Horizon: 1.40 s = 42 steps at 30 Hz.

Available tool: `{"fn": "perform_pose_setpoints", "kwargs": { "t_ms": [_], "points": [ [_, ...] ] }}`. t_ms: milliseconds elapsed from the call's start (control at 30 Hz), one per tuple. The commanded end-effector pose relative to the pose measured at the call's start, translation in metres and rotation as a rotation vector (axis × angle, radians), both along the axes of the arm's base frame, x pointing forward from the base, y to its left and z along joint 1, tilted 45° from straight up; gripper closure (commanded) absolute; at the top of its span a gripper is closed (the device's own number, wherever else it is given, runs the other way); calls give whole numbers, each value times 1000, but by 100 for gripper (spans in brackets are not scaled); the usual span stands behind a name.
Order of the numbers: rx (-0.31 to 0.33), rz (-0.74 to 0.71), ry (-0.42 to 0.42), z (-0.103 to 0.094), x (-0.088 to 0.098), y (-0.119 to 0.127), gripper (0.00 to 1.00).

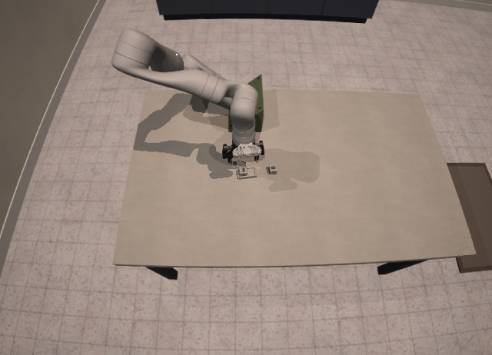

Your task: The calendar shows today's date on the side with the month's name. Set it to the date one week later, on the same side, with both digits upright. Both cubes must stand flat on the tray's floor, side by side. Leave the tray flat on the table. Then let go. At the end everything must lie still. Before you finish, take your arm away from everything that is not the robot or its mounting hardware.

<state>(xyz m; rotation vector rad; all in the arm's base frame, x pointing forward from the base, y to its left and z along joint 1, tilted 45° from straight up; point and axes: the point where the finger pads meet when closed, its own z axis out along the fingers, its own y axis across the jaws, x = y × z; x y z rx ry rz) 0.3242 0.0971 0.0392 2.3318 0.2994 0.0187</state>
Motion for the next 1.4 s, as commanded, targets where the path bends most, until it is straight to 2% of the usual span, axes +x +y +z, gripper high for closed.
{"fn": "perform_pose_setpoints", "kwargs": {
  "t_ms": [0,467,733,967,1033,1367],
  "points": [
    [1,4,5,2,-1,3,0],
    [2,-6,-6,0,0,1,0],
    [13,-50,-40,-6,-2,5,0],
    [23,-144,-120,-14,-6,11,0],
    [23,-144,-120,-14,-6,11,0],
    [46,-371,-326,-34,-15,24,0]
  ]
}}
